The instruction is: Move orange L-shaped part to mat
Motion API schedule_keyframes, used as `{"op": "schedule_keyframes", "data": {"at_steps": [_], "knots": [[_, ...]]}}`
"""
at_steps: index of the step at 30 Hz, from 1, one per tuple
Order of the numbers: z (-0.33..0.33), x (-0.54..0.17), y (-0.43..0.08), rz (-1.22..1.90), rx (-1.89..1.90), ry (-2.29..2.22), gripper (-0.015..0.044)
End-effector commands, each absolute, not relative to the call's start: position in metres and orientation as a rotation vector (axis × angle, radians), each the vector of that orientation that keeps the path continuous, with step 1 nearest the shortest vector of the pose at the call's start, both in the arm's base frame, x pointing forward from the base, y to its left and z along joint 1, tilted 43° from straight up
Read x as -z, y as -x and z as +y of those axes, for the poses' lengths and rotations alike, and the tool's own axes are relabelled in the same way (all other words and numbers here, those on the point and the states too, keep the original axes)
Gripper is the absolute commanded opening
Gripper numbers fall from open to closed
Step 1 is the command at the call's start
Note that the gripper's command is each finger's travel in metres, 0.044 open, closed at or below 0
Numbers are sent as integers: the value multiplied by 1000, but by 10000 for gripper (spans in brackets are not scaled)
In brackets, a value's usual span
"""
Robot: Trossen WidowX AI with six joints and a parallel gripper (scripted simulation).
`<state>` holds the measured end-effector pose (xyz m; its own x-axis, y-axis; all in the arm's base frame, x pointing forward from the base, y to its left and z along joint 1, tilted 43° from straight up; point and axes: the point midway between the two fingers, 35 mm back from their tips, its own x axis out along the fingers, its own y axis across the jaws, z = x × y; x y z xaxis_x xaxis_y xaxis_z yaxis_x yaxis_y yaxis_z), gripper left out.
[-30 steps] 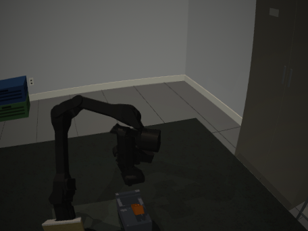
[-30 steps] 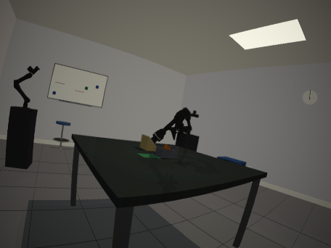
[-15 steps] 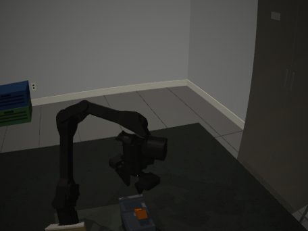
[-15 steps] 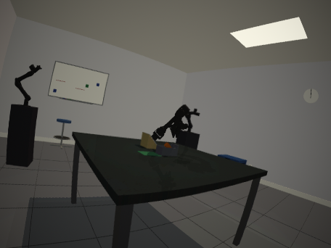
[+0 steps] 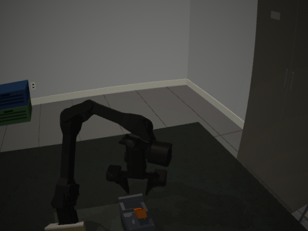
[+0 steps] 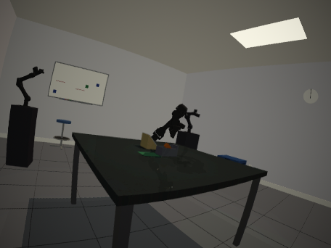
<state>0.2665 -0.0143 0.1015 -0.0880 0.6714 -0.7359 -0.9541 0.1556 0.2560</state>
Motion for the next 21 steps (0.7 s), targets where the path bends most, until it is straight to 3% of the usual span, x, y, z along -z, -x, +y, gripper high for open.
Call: {"op": "schedule_keyframes", "data": {"at_steps": [1,21], "knots": [[-36,-82,-273,591,-1612,728,280],[-20,-65,-271,590,-1612,728,280]]}}
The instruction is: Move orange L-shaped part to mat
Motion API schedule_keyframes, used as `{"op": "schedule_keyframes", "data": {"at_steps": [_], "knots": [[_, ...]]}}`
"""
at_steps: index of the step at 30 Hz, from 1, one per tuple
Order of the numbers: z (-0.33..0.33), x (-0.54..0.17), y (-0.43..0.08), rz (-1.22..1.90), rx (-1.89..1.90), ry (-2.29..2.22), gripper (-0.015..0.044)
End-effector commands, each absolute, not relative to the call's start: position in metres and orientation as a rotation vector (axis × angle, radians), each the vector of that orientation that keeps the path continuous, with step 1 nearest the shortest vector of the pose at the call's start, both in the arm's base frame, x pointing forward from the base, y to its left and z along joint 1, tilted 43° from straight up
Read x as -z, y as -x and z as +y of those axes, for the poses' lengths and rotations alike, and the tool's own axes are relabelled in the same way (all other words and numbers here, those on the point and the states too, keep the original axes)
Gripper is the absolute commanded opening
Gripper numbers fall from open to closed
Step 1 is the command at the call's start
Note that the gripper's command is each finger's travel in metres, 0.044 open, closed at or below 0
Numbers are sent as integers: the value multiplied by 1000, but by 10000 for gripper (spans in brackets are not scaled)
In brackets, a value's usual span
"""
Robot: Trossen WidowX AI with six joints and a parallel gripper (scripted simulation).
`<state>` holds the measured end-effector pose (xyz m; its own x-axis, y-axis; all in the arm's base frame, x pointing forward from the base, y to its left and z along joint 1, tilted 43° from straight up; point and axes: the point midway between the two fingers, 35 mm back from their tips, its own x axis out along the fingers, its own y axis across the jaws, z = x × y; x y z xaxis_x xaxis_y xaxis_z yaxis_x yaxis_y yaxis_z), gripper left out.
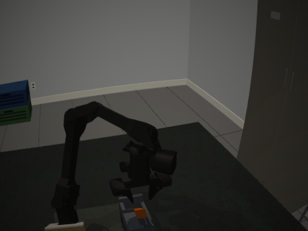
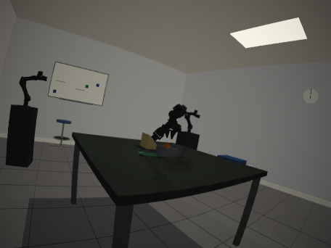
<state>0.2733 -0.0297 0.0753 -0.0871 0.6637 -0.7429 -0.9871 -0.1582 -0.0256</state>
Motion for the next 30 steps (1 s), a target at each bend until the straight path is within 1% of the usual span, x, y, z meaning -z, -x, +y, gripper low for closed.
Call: {"op": "schedule_keyframes", "data": {"at_steps": [1,30], "knots": [[-17,-62,-271,590,-1612,728,280],[11,-32,-268,588,-1611,727,280]]}}
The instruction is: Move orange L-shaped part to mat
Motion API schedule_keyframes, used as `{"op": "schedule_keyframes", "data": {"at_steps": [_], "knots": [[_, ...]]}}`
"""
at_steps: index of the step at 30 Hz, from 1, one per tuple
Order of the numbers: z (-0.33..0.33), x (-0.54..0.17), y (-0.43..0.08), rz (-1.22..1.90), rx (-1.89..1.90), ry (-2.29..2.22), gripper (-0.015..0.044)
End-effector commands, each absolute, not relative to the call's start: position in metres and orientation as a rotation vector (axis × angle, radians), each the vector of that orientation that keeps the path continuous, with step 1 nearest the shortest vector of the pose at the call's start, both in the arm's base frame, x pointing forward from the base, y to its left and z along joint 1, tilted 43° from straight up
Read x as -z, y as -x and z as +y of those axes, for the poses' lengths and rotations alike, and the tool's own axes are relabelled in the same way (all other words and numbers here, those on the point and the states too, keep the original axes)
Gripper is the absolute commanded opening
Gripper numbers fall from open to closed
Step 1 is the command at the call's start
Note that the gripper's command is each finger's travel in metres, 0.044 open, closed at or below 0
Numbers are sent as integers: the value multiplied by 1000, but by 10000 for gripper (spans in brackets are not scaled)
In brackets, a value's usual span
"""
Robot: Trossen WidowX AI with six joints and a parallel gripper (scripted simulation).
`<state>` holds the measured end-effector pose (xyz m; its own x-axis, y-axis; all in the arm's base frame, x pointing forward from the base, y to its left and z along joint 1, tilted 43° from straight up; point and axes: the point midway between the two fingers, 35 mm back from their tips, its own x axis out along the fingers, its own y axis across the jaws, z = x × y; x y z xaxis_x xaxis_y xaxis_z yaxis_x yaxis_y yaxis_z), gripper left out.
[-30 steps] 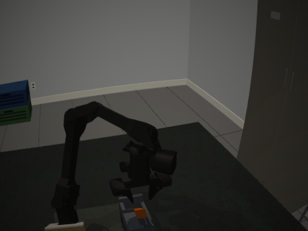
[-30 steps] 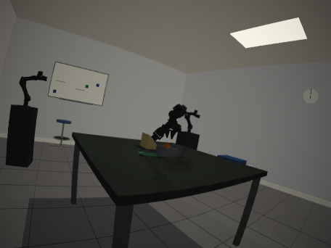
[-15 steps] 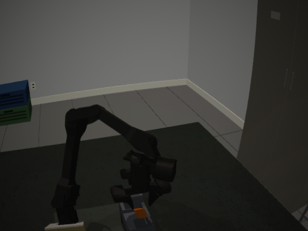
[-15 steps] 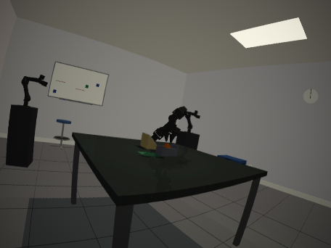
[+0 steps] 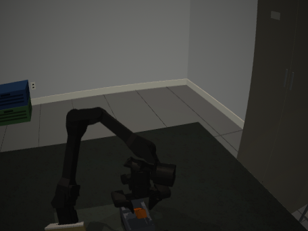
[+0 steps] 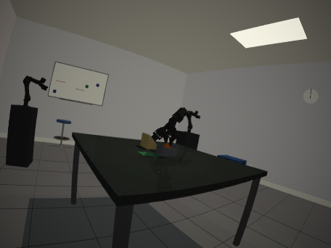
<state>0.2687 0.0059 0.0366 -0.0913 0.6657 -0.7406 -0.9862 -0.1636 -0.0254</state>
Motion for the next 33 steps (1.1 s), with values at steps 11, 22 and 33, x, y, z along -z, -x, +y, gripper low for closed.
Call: {"op": "schedule_keyframes", "data": {"at_steps": [11,22,33], "knots": [[15,-27,-267,587,-1614,734,228],[15,-27,-267,587,-1614,734,95],[15,-28,-267,587,-1613,734,0]]}}
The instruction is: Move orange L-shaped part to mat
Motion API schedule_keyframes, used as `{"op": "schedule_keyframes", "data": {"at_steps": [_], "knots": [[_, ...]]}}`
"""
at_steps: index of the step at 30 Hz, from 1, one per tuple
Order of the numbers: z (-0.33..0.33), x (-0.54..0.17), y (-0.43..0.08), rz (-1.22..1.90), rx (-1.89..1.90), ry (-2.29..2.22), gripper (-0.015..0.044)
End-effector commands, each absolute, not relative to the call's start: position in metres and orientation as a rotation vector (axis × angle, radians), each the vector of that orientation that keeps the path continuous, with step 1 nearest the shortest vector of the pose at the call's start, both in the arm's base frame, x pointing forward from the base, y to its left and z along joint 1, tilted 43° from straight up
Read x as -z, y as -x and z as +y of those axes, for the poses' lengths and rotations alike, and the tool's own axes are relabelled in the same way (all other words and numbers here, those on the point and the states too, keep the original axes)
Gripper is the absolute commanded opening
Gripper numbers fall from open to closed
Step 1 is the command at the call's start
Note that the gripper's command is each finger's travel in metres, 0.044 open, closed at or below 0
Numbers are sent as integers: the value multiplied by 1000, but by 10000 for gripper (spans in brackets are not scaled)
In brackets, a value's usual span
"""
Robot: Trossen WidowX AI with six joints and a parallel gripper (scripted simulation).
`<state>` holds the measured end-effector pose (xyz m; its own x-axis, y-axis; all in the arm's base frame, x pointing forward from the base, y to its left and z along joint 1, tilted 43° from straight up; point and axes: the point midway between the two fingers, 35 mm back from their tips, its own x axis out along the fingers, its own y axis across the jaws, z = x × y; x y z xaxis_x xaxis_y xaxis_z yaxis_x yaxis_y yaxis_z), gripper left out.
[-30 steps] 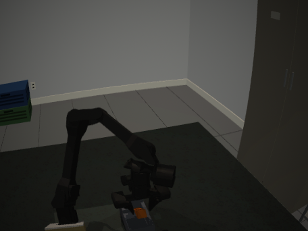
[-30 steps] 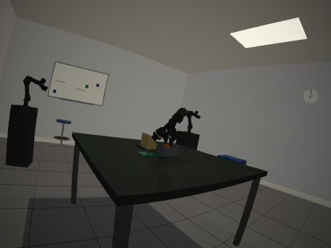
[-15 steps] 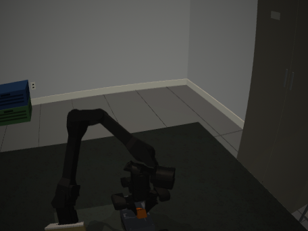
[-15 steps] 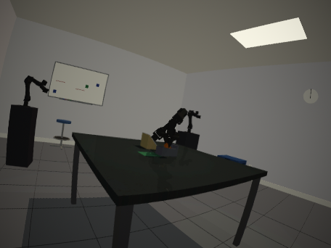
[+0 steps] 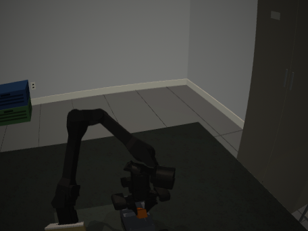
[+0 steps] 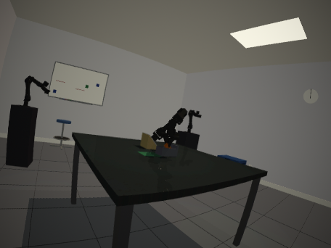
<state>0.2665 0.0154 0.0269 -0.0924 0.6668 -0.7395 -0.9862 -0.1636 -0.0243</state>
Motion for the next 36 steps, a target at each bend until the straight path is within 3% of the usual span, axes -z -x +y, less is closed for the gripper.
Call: {"op": "schedule_keyframes", "data": {"at_steps": [1,36], "knots": [[14,-28,-267,587,-1613,733,0],[-22,-67,-272,590,-1612,728,0]]}}
